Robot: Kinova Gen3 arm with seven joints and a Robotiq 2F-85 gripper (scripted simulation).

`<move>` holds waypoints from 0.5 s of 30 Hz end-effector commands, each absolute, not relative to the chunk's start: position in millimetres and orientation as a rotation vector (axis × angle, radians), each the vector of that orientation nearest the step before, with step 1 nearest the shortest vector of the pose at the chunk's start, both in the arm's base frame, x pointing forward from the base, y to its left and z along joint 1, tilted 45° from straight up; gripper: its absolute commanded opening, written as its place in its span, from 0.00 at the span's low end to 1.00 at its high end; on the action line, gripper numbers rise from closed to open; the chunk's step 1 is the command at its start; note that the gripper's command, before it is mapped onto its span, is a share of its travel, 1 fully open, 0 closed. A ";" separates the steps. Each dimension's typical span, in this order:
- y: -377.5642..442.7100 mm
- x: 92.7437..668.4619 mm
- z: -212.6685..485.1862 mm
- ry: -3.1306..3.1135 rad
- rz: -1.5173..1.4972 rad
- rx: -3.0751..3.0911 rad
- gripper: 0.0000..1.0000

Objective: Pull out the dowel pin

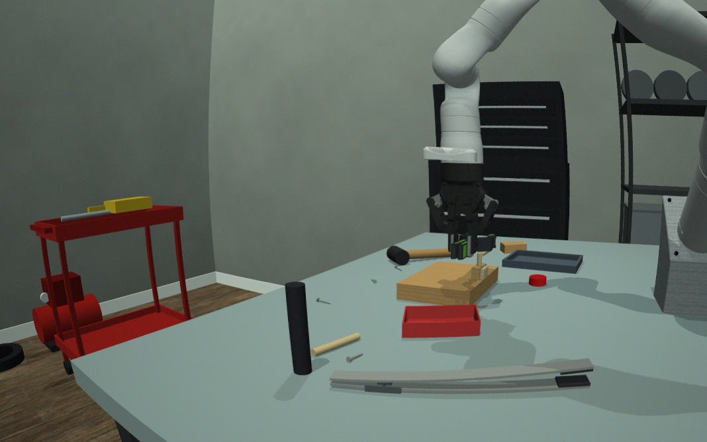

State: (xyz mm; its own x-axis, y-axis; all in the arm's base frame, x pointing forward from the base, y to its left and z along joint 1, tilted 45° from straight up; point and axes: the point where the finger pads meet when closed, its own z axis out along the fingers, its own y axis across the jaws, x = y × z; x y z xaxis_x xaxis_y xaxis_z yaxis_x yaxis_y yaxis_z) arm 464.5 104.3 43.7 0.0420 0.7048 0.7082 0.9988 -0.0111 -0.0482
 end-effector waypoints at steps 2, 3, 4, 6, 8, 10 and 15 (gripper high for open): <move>101.1 464.7 42.4 -1.737 -0.691 -1.758 0.32; 100.9 464.9 42.2 -1.739 -0.692 -1.757 0.32; 100.7 465.1 42.1 -1.741 -0.693 -1.756 0.32; 100.4 465.5 41.8 -1.745 -0.694 -1.754 0.32; 100.3 465.6 41.7 -1.746 -0.695 -1.753 0.32; 100.2 465.7 41.6 -1.748 -0.696 -1.752 0.32; 99.8 466.1 41.2 -1.752 -0.698 -1.750 0.32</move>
State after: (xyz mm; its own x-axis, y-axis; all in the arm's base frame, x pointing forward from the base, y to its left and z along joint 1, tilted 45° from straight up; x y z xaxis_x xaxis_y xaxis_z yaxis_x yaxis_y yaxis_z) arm 467.1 102.9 42.5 0.0183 0.7053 0.7087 0.9996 0.0029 -0.0287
